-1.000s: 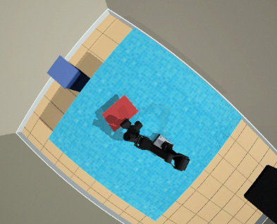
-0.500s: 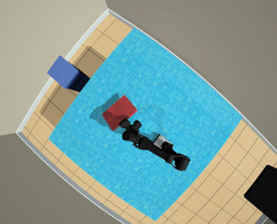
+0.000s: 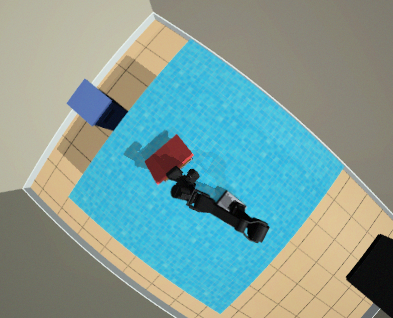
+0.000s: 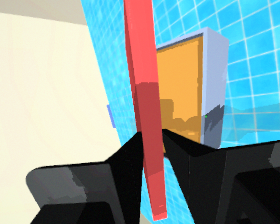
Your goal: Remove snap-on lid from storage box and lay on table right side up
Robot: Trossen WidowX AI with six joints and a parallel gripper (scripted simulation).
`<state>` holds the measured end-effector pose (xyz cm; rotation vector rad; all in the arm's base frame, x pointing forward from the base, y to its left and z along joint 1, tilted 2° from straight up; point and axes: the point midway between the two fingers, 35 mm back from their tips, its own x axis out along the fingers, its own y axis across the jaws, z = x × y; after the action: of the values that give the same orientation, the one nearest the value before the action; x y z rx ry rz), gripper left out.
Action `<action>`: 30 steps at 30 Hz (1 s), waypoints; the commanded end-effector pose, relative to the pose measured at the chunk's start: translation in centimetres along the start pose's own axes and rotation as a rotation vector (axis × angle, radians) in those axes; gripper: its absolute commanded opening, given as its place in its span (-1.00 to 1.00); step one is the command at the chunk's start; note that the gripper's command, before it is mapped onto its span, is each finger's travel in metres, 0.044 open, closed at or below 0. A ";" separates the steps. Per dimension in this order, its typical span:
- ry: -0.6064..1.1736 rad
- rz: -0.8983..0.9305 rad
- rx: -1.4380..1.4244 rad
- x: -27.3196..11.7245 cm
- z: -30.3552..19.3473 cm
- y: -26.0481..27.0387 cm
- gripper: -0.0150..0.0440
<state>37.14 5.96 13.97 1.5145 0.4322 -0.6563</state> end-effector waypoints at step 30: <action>0.002 0.013 0.000 -2.6 0.0 3.9 -0.49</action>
<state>37.57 6.10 17.58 1.5100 0.4394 -0.6610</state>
